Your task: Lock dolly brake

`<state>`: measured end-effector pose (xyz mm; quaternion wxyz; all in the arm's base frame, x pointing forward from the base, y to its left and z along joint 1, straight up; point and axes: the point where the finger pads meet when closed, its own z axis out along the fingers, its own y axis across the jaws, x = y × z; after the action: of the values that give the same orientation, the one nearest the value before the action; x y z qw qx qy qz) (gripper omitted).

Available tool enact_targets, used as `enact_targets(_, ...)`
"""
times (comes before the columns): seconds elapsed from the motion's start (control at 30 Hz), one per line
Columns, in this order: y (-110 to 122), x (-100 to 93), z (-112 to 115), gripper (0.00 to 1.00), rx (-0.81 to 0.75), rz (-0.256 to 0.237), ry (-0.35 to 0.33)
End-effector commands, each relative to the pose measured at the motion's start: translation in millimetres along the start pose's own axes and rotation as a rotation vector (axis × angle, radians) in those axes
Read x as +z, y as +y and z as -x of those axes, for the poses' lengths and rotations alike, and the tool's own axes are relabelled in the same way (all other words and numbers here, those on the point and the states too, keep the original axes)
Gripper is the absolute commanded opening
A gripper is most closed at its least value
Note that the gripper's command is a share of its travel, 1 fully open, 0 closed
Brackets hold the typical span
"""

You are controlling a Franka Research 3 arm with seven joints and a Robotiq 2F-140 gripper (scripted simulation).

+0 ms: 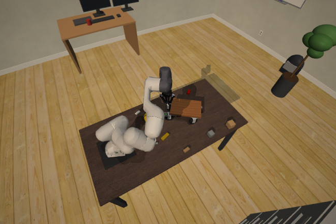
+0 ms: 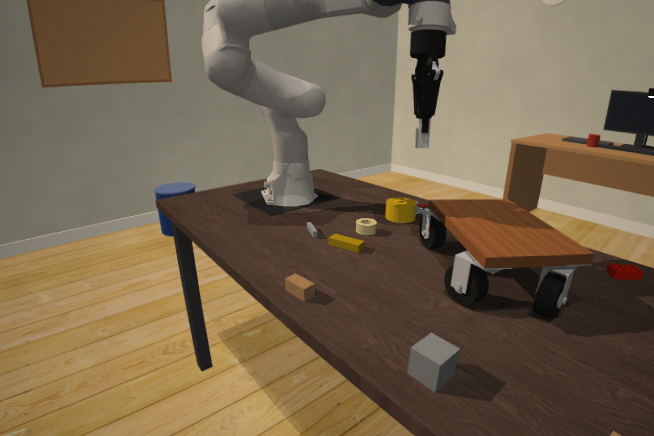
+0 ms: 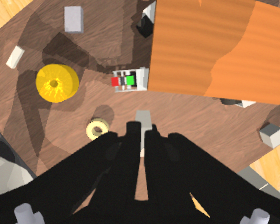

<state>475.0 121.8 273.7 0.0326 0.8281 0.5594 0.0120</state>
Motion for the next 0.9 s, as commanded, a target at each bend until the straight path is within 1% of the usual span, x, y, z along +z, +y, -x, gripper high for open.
enact_targets(0.0,-21.1,16.2,-17.9,0.0,-0.037,-0.027,0.011)
enact_targets(0.33,-21.1,16.2,-17.9,0.0,-0.037,-0.027,0.011)
enact_targets(0.37,-36.5,26.9,-27.2,0.0,-0.068,-0.047,0.013)
enact_targets(0.6,-36.5,26.9,-27.2,0.0,-0.068,-0.047,0.013)
enact_targets(0.63,-45.5,33.0,-32.3,0.0,-0.085,-0.058,0.014)
enact_targets(0.87,-45.5,33.0,-32.3,0.0,-0.085,-0.058,0.014)
